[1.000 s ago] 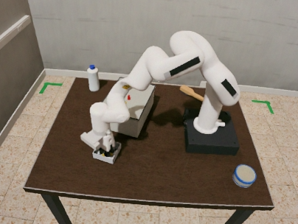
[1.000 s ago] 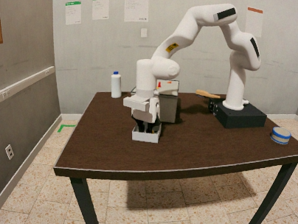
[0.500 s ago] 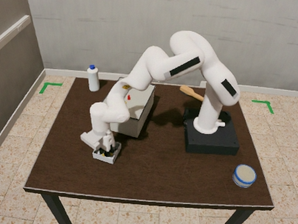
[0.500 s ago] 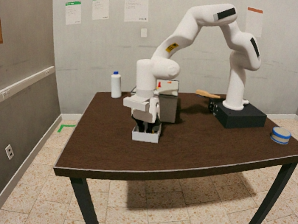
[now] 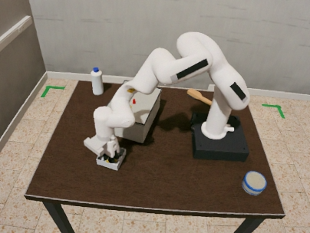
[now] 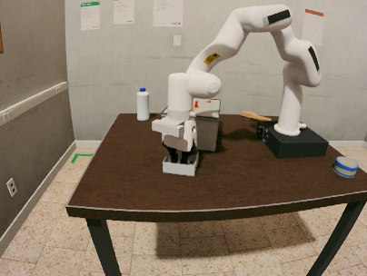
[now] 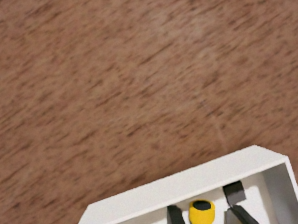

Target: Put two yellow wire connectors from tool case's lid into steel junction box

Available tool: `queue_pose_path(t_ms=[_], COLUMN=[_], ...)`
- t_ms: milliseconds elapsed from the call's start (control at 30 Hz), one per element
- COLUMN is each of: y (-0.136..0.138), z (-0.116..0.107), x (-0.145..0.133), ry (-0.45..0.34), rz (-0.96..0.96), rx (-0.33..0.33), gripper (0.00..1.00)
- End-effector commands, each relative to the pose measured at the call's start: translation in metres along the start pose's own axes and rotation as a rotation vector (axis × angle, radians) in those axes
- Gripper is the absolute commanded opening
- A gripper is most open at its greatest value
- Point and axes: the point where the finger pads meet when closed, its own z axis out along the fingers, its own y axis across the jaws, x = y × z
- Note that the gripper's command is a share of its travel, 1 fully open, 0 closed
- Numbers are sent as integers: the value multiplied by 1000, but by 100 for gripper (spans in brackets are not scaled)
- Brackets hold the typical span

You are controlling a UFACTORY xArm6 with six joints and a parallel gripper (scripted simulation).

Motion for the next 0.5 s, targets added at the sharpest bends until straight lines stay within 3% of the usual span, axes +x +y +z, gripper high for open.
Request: queue_pose_path(t_ms=[0,333,467], y=[1,1,1], z=[-2,-5,-32], x=[2,2,1], ry=[4,4,4], rz=[0,0,0], rx=[-3,-3,-3], gripper=[30,30,30])
